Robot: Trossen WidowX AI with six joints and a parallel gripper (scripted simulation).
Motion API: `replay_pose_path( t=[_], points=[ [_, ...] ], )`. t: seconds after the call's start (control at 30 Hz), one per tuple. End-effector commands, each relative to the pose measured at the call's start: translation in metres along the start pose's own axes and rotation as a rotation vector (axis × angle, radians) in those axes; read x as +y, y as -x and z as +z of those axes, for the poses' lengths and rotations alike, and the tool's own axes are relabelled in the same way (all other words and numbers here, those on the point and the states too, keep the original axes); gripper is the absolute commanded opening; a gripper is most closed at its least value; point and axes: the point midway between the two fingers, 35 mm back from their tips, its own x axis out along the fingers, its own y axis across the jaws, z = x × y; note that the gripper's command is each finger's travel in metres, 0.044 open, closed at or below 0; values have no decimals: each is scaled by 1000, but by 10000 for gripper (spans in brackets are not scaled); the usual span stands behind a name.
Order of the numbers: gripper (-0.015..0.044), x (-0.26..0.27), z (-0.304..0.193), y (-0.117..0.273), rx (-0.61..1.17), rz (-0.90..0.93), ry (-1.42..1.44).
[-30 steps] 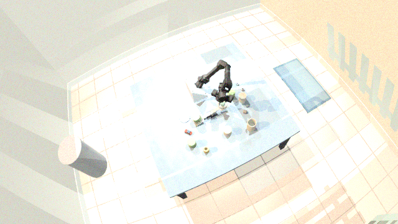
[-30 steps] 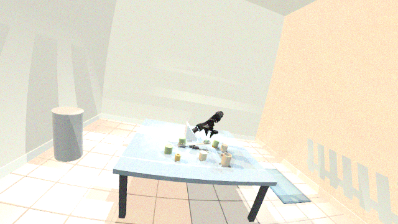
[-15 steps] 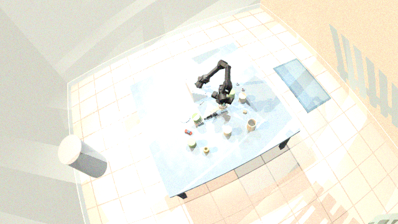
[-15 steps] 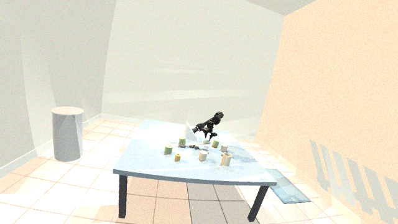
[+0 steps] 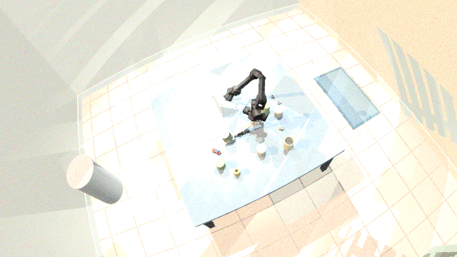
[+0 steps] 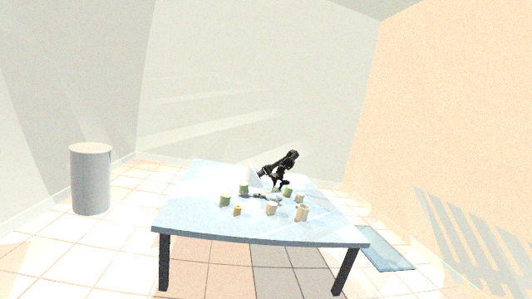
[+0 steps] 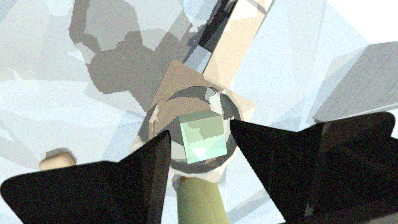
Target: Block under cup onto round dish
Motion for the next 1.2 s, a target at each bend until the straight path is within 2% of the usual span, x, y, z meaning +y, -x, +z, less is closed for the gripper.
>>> replay_pose_path(
  t=[0.0,0.03,0.33,0.5,0.9,1.03,1.17],
  points=[
    [207,1,0,-1,0,4,-1],
    [181,1,0,-1,0,4,-1],
    [121,1,0,-1,0,4,-1],
    [0,2,1,15,-12,13,-18],
    [0,-1,-1,89,-65,58,-100],
    [0,-2,-1,93,-68,60,-104],
    [0,-15,28,91,-76,49,-96]
  ],
)
